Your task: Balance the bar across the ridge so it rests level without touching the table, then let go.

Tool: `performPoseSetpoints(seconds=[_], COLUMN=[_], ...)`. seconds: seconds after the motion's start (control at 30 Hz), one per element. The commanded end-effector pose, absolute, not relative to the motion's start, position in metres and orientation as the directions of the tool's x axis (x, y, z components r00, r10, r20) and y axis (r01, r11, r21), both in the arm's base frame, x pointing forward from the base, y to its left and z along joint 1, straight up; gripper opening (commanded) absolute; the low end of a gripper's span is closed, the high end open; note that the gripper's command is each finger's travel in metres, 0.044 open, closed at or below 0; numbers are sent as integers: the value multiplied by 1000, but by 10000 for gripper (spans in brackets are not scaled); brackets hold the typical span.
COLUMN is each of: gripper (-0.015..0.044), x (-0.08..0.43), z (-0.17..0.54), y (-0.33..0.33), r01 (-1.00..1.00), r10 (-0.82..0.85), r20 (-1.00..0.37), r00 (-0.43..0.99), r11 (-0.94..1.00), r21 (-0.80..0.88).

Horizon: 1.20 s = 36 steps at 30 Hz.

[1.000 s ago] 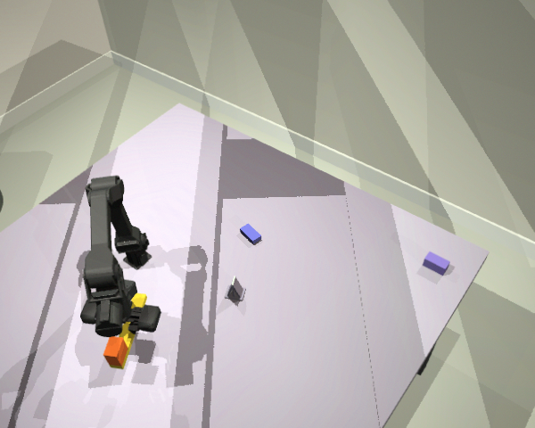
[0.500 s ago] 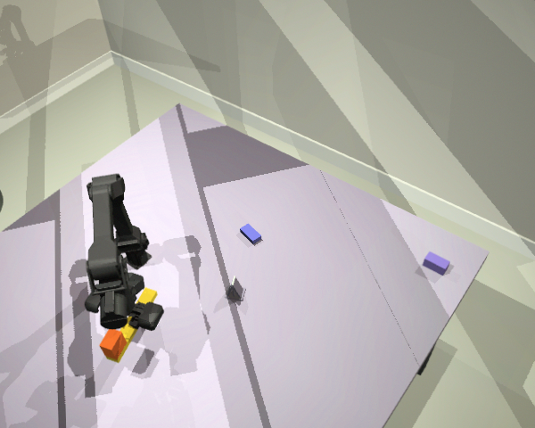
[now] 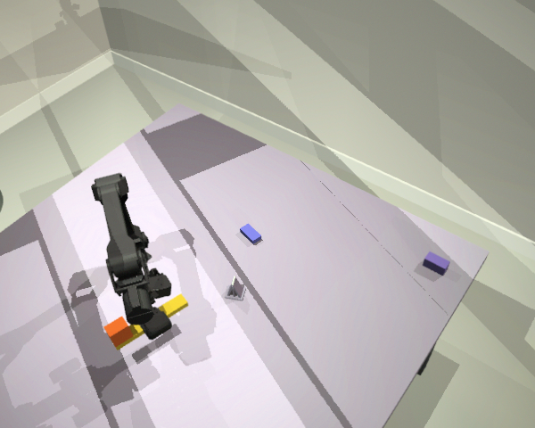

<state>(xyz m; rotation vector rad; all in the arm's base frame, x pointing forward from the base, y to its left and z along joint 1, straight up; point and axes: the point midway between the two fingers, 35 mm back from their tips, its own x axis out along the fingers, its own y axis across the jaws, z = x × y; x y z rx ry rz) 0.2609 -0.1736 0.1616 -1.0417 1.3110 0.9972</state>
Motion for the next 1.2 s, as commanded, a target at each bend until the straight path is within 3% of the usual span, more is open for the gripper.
performPoseSetpoints(seconds=[0.0, 0.6, 1.17], gripper=[0, 0, 0], x=[269, 298, 320], z=[163, 164, 165], y=[-164, -122, -82], r01=[-912, -418, 243], r10=[-15, -11, -8], r20=[-1000, -1000, -1000], r00=[24, 27, 29], r11=[410, 908, 970], r21=[-28, -22, 0])
